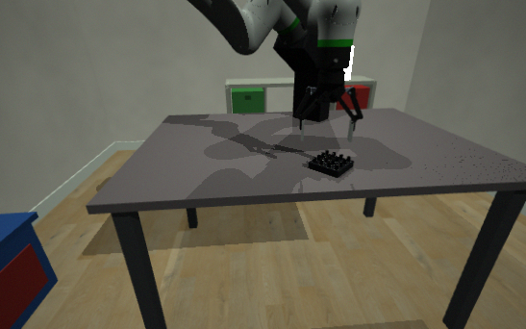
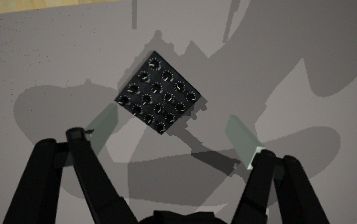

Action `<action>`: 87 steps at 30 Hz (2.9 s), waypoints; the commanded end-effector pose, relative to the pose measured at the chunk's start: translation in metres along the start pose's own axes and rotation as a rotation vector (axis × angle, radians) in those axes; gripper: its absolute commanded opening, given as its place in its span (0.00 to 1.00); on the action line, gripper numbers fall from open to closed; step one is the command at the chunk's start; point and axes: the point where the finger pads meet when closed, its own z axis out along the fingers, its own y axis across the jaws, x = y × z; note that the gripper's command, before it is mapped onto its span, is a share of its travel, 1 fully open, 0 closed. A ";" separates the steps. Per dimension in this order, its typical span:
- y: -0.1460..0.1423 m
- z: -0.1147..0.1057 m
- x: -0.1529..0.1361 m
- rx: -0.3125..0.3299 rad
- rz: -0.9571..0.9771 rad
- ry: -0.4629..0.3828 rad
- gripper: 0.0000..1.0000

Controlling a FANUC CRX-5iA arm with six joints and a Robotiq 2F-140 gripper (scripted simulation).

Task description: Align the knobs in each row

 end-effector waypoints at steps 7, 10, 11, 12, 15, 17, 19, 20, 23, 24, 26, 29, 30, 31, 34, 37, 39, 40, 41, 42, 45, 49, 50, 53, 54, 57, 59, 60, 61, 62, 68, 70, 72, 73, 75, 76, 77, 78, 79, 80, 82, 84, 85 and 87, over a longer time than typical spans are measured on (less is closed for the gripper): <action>-0.026 -0.006 0.019 -0.006 0.358 0.004 1.00; -0.034 -0.008 0.024 -0.005 0.458 0.002 1.00; -0.036 -0.009 0.025 -0.005 0.492 0.002 1.00; -0.039 -0.010 0.027 -0.004 0.525 0.001 1.00; -0.043 -0.012 0.029 -0.004 0.578 0.000 1.00; -0.049 -0.013 0.031 -0.004 0.645 -0.002 1.00; -0.050 -0.014 0.032 -0.004 0.666 -0.002 1.00; -0.050 -0.014 0.032 -0.003 0.667 -0.002 1.00; -0.050 -0.014 0.032 -0.003 0.667 -0.002 0.12; -0.050 -0.014 0.032 -0.003 0.667 -0.002 0.12; -0.050 -0.014 0.032 -0.003 0.667 -0.002 0.12; -0.050 -0.014 0.032 -0.003 0.667 -0.002 0.12; -0.050 -0.014 0.032 -0.003 0.667 -0.002 0.12; -0.050 -0.014 0.032 -0.003 0.667 -0.002 0.12; -0.050 -0.014 0.032 -0.003 0.667 -0.002 0.12; -0.050 -0.014 0.032 -0.003 0.667 -0.002 0.12; -0.050 -0.014 0.032 -0.003 0.667 -0.002 0.12; -0.050 -0.014 0.032 -0.003 0.667 -0.002 0.12; -0.050 -0.014 0.032 -0.003 0.667 -0.002 0.12; -0.050 -0.014 0.032 -0.003 0.667 -0.002 0.12; -0.050 -0.014 0.032 -0.003 0.667 -0.002 0.12; -0.050 -0.014 0.032 -0.003 0.667 -0.002 0.12; -0.050 -0.014 0.032 -0.003 0.667 -0.002 0.12; -0.050 -0.014 0.032 -0.003 0.667 -0.002 0.12; -0.050 -0.014 0.032 -0.003 0.667 -0.002 0.12; -0.050 -0.014 0.032 -0.003 0.667 -0.002 0.12; -0.050 -0.014 0.032 -0.004 0.667 -0.002 0.12; -0.050 -0.014 0.032 -0.004 0.667 -0.002 0.12; -0.050 -0.014 0.032 -0.004 0.667 -0.002 0.12; -0.050 -0.013 0.032 -0.004 0.667 -0.002 0.12; -0.051 -0.012 0.032 -0.004 0.668 -0.002 0.12; -0.051 -0.011 0.032 -0.004 0.668 -0.002 0.12; -0.051 -0.009 0.032 -0.004 0.668 -0.002 0.12; -0.051 -0.009 0.032 -0.004 0.668 -0.002 0.12; -0.051 -0.007 0.032 -0.004 0.668 -0.002 0.12; -0.051 -0.006 0.032 -0.004 0.668 -0.002 0.12; -0.051 -0.005 0.032 -0.004 0.668 -0.002 0.12; -0.051 -0.004 0.032 -0.004 0.668 -0.002 0.12; -0.051 -0.002 0.032 -0.004 0.668 -0.002 0.12; -0.051 -0.001 0.032 -0.004 0.668 -0.002 0.12; -0.051 -0.001 0.032 -0.004 0.668 -0.002 0.12; -0.051 0.001 0.032 -0.004 0.668 -0.002 0.12; -0.051 0.003 0.032 -0.004 0.668 -0.002 0.12; -0.051 0.005 0.032 -0.004 0.668 -0.002 0.12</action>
